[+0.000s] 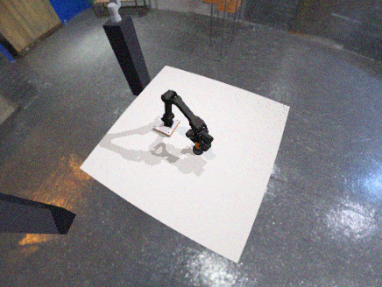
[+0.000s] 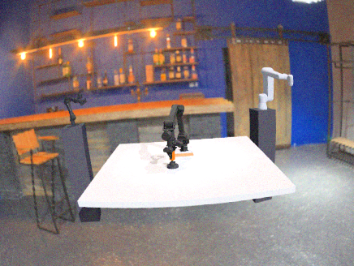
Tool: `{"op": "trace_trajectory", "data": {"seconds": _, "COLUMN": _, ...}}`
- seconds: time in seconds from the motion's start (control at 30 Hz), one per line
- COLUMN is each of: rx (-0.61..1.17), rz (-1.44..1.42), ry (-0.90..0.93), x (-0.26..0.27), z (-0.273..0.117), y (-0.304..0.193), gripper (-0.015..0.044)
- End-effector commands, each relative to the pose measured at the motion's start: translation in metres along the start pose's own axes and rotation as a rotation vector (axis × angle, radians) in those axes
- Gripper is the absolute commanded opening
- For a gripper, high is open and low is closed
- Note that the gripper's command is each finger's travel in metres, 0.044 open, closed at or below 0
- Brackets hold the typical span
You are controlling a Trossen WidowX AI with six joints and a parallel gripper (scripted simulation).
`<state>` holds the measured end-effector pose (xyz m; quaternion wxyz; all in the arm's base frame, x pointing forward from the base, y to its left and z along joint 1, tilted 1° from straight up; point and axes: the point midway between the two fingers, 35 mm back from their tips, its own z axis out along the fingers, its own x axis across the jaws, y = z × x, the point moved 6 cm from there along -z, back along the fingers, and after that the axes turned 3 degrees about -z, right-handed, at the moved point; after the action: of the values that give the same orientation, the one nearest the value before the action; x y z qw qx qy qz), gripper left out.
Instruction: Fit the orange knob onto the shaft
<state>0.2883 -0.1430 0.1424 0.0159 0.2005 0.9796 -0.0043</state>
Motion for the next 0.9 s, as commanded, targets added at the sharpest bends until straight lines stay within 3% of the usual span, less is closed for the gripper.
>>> {"op": "trace_trajectory", "data": {"seconds": 0.0, "rx": -0.005, "rz": -0.006, "ry": -0.005, "x": -0.0010, "z": 0.0000, "y": 0.0004, "gripper": 0.0000}}
{"op": "trace_trajectory", "data": {"seconds": 0.87, "rx": -0.004, "rz": -0.215, "ry": -0.006, "x": -0.0084, "z": -0.0003, "y": 0.0000, "gripper": 0.0000}}
